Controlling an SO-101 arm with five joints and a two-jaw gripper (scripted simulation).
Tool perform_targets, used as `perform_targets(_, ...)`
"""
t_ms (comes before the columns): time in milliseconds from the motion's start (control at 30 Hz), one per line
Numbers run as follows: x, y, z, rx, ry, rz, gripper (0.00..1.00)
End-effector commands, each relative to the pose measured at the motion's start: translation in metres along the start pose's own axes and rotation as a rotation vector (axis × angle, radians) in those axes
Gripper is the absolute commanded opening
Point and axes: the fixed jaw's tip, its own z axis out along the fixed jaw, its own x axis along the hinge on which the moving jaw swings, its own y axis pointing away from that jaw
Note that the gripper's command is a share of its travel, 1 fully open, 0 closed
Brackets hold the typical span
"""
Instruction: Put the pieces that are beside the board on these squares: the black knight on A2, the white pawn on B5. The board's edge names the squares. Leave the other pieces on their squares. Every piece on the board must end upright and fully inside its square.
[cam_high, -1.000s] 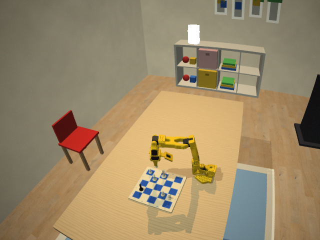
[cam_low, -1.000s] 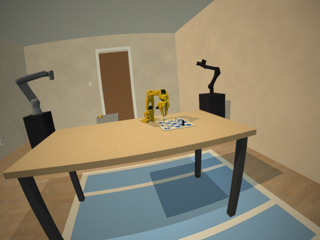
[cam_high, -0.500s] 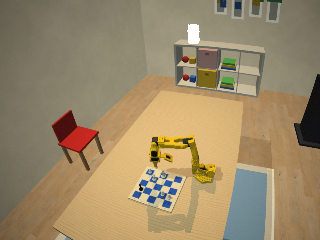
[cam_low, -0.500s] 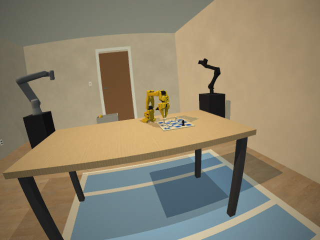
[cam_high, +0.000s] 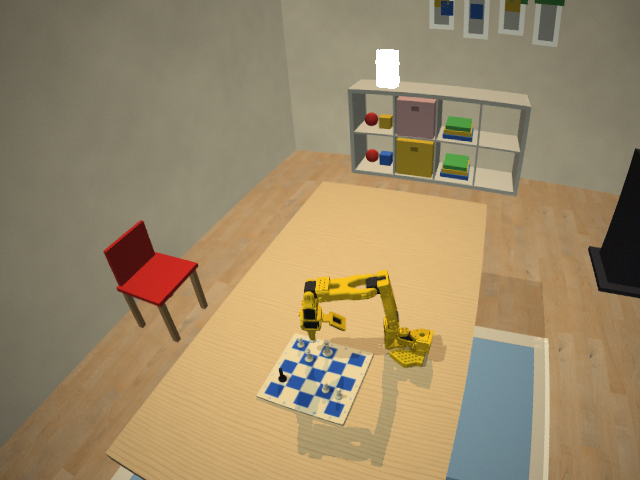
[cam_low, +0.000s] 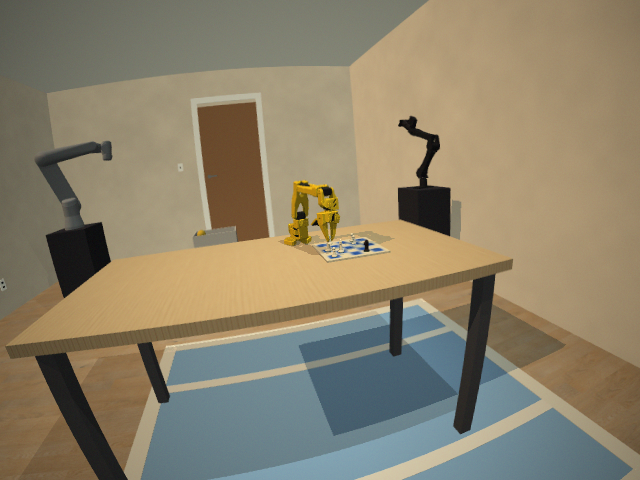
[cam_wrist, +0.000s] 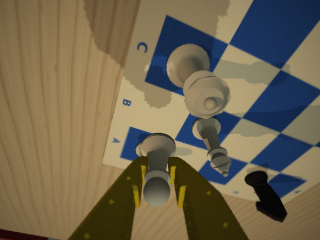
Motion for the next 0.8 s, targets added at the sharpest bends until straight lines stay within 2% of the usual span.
perform_targets(0, -0.002, 0.0, 0.01, 0.002, -0.017, -0.001, 0.0)
perform_targets(200, -0.003, 0.0, 0.019, 0.002, -0.017, -0.001, 0.0)
perform_targets(767, -0.003, 0.0, 0.027, 0.002, -0.017, -0.001, 0.0)
